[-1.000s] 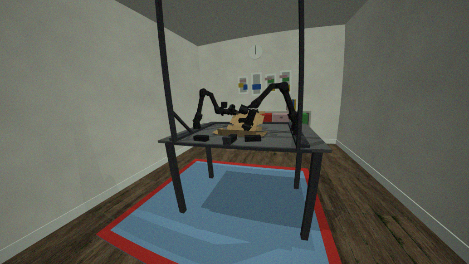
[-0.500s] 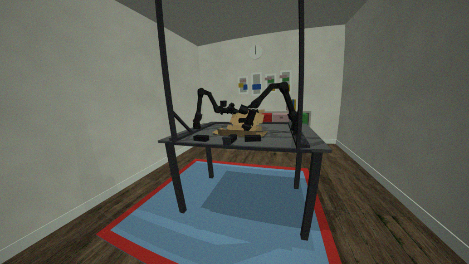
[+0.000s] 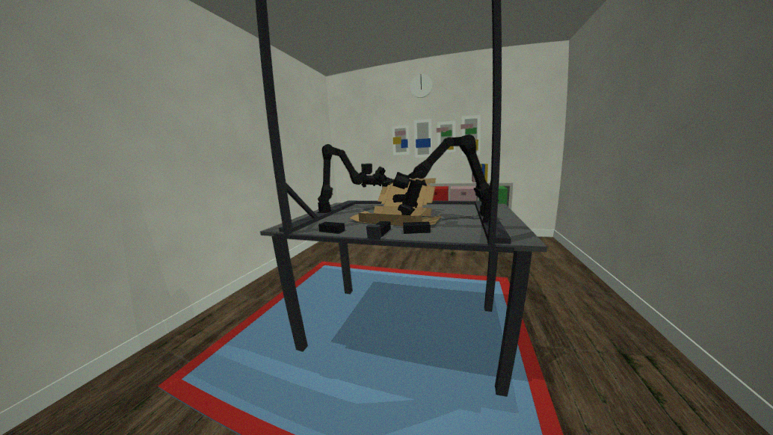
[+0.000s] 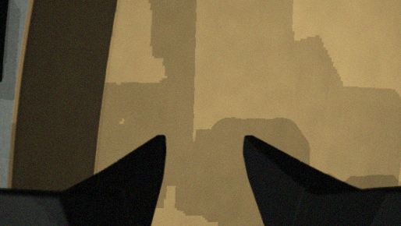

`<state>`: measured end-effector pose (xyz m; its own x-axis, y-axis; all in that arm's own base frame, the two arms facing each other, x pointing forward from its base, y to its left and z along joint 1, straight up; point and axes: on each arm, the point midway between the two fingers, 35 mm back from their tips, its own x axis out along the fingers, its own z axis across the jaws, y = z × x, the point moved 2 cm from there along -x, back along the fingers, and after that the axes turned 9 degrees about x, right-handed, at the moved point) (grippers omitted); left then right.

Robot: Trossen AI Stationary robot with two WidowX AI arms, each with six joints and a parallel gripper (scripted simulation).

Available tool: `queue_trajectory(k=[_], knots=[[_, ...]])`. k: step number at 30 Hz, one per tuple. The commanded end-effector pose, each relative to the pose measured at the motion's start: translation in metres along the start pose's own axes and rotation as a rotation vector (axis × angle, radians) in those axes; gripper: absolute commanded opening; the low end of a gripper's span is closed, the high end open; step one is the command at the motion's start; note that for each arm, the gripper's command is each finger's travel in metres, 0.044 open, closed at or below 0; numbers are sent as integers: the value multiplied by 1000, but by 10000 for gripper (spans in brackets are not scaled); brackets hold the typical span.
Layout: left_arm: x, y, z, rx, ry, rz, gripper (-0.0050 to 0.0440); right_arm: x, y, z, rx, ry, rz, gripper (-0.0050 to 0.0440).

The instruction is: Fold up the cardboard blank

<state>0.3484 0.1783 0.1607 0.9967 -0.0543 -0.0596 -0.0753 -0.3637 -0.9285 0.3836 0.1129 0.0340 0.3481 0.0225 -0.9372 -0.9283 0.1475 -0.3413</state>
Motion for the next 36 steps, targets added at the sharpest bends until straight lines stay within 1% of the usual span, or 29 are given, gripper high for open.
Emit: queue_trajectory(k=[1, 12, 14, 24, 36], knots=[[-1, -13, -10, 48, -6, -30, 0, 23, 28, -8, -2, 33, 106, 196], [-3, -18, -28, 87, -6, -34, 0, 23, 28, -8, -2, 34, 106, 196], [-3, -18, -28, 87, -6, -34, 0, 23, 28, -8, -2, 34, 106, 196], [-4, -21, -42, 176, -8, -42, 0, 23, 28, -8, -3, 35, 105, 196], [-6, -23, -58, 216, -10, -46, 0, 23, 27, -8, -3, 36, 106, 196]])
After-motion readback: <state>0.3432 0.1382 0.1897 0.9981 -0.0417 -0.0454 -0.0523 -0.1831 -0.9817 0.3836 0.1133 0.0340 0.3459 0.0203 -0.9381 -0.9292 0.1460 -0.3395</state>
